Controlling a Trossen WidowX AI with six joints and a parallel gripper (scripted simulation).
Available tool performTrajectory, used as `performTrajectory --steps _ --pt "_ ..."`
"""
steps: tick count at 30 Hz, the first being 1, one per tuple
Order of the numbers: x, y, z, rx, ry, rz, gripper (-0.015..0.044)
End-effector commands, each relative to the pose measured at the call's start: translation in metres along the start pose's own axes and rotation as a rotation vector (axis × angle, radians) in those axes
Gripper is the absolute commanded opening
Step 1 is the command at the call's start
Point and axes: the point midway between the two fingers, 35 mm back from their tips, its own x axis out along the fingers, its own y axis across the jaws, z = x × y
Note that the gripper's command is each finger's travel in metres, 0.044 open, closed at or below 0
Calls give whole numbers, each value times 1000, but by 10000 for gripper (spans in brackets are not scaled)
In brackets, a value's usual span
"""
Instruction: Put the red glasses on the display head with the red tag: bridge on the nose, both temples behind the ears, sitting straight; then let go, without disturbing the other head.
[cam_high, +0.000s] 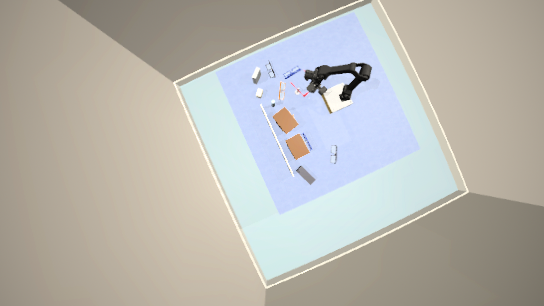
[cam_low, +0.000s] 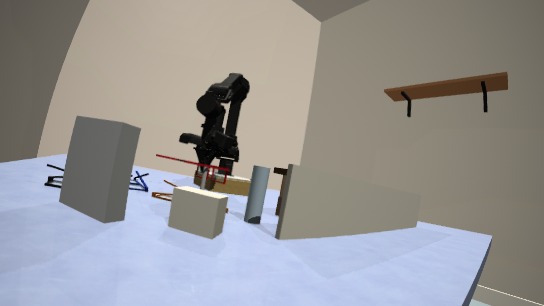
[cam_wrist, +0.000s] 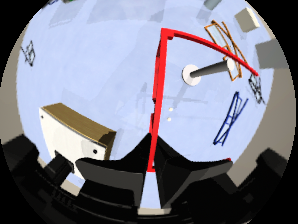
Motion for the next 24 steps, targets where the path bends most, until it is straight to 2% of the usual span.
performTrajectory --steps 1,14,24 --pt "0 0 2 3 2 3 0" --pt "-58 0 8 3 1 3 0" --pt "-59 12 28 57 -1 5 0"
